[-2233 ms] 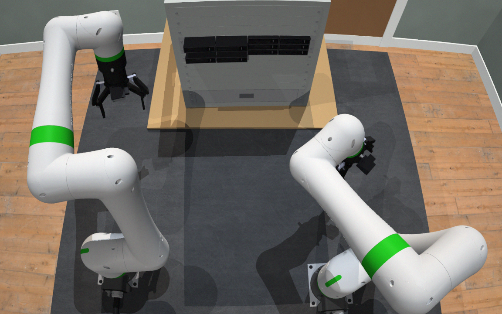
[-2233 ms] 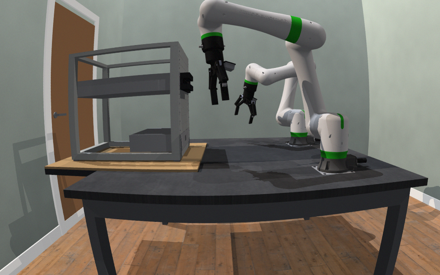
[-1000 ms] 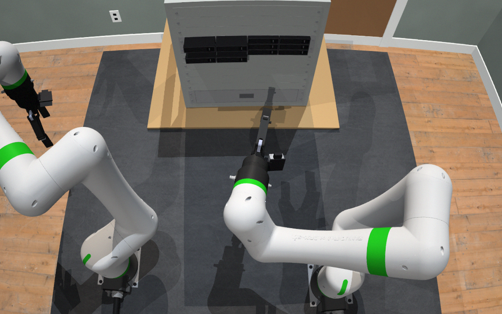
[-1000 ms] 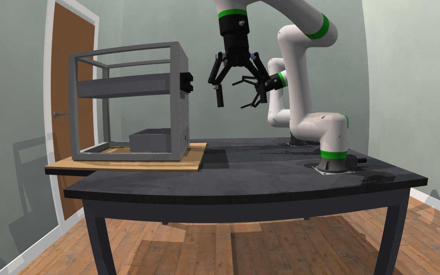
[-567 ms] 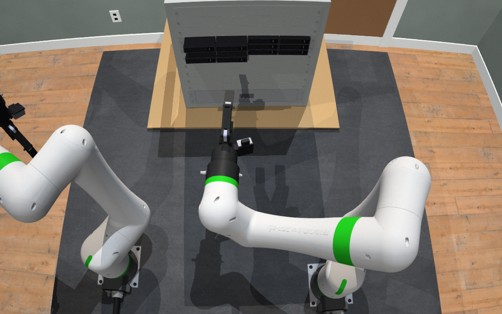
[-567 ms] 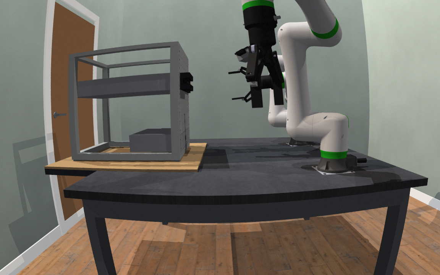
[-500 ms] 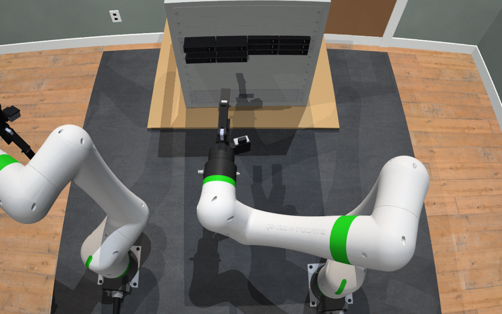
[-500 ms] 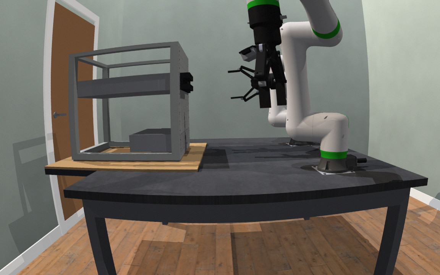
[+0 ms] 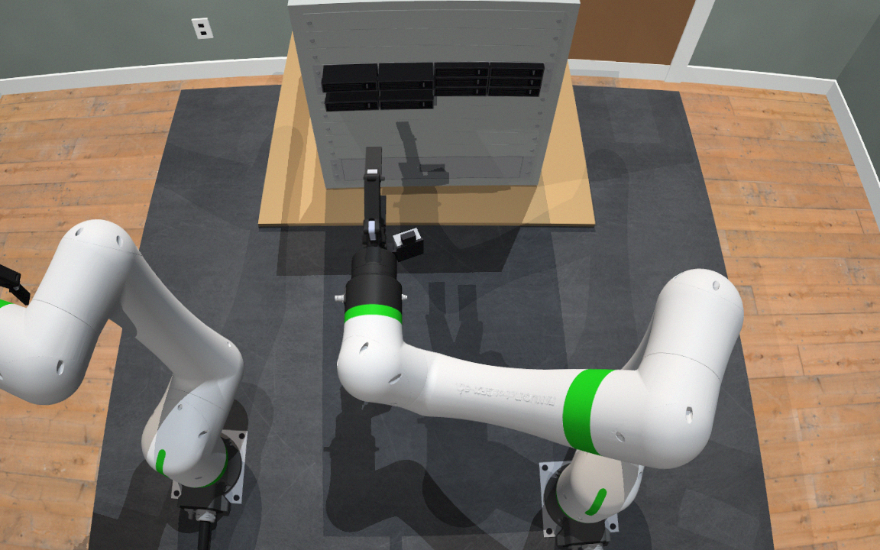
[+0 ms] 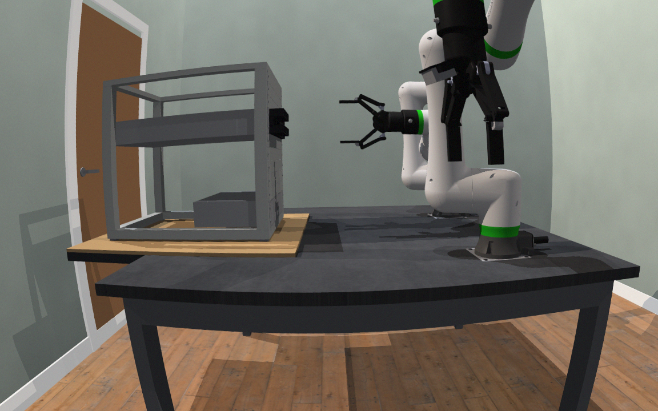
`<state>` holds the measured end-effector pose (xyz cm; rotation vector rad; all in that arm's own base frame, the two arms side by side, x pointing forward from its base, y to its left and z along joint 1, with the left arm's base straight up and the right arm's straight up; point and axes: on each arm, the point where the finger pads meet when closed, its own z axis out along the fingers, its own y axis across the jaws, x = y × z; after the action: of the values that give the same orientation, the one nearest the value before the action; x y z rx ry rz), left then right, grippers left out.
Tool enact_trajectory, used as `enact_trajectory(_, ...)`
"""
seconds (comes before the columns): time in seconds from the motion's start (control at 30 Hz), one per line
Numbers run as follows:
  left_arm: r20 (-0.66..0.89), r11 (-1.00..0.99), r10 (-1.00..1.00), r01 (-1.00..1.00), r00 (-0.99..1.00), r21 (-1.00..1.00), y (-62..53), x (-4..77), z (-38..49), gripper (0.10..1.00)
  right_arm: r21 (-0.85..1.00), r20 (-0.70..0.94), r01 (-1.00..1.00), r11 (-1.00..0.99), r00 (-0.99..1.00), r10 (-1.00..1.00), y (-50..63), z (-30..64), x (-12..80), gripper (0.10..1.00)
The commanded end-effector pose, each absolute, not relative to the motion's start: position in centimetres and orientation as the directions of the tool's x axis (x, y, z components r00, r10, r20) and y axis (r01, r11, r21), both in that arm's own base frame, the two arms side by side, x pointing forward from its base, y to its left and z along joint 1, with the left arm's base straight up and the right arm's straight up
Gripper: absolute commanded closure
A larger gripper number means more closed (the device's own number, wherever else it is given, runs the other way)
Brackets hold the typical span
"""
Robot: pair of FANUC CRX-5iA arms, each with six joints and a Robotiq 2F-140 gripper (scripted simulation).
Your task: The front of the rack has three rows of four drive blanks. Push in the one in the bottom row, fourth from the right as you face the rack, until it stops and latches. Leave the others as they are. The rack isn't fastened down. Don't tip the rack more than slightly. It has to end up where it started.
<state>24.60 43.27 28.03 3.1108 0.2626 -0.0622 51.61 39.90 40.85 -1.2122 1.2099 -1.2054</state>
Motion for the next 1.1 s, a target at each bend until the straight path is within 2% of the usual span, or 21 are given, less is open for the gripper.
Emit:
enact_trajectory(0.0,-0.033,-0.917,0.399,0.399,0.916,0.006,45.5,20.7,28.0,0.098,-1.0,-0.001,0.001,0.001,0.005,-1.0,40.0,41.0,51.6,0.098)
enact_trajectory(0.07,-0.031,-0.876,0.483,0.483,0.875,0.003,46.2,19.1,27.9,0.098,-1.0,-0.001,0.001,0.001,0.005,-1.0,40.0,41.0,51.6,0.098)
enact_trajectory(0.13,-0.031,-0.876,0.483,0.483,0.875,0.003,46.2,19.1,27.9,0.098,-1.0,-0.001,0.001,0.001,0.005,-1.0,40.0,41.0,51.6,0.098)
enact_trajectory(0.33,-0.022,-0.683,0.73,0.73,0.683,-0.002,48.1,13.6,27.7,0.098,-1.0,-0.001,0.001,0.001,0.005,-1.0,40.0,41.0,51.6,0.098)
enact_trajectory(0.53,-0.014,-0.473,0.881,0.881,0.473,-0.003,49.2,8.8,27.5,0.098,-1.0,-0.001,0.001,0.001,0.005,-1.0,40.0,41.0,51.6,0.098)
enact_trajectory(1.07,-0.003,-0.11,0.994,0.994,0.11,-0.002,50.0,1.8,27.3,0.098,-1.0,-0.001,0.001,0.001,0.005,-1.0,40.0,41.0,51.6,0.098)
